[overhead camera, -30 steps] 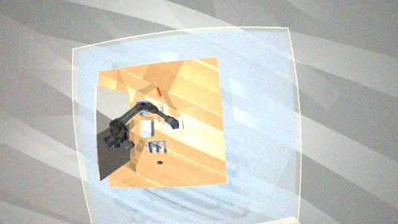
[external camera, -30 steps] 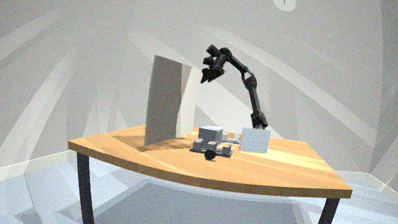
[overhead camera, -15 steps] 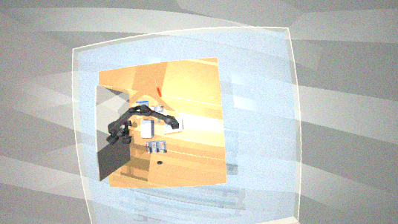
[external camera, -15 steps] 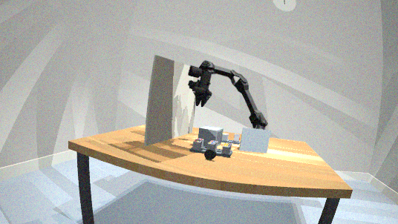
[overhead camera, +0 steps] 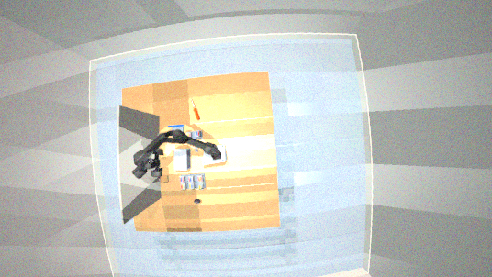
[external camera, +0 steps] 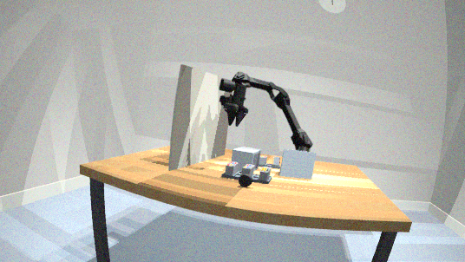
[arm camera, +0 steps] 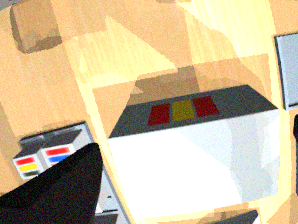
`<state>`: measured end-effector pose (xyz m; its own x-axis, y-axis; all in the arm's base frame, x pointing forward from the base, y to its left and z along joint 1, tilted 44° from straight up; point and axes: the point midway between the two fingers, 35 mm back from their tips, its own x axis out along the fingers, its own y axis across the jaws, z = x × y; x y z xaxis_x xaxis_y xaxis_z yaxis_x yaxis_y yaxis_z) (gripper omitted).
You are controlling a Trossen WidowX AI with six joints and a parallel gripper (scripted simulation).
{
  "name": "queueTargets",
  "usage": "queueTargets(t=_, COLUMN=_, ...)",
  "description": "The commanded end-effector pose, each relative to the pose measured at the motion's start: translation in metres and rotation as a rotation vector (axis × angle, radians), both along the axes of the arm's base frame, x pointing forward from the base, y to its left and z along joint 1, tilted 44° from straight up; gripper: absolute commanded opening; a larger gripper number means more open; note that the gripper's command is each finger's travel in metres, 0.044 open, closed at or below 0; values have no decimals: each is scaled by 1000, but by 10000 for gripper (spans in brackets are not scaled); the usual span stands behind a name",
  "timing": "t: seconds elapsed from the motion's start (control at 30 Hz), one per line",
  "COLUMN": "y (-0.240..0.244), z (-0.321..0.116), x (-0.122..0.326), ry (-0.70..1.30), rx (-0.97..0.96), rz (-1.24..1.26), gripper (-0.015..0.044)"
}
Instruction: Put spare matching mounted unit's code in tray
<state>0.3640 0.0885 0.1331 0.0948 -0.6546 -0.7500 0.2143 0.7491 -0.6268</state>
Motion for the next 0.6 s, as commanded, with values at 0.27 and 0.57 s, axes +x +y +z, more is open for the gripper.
queueTargets(t=0.27, y=48, z=-59, x=-39, ry=339, rx=-25, rz=368, gripper=440)
queueTargets(t=0.57, y=88, z=-141, x=-128, ry=879, rx=-84, rz=944, gripper=440)
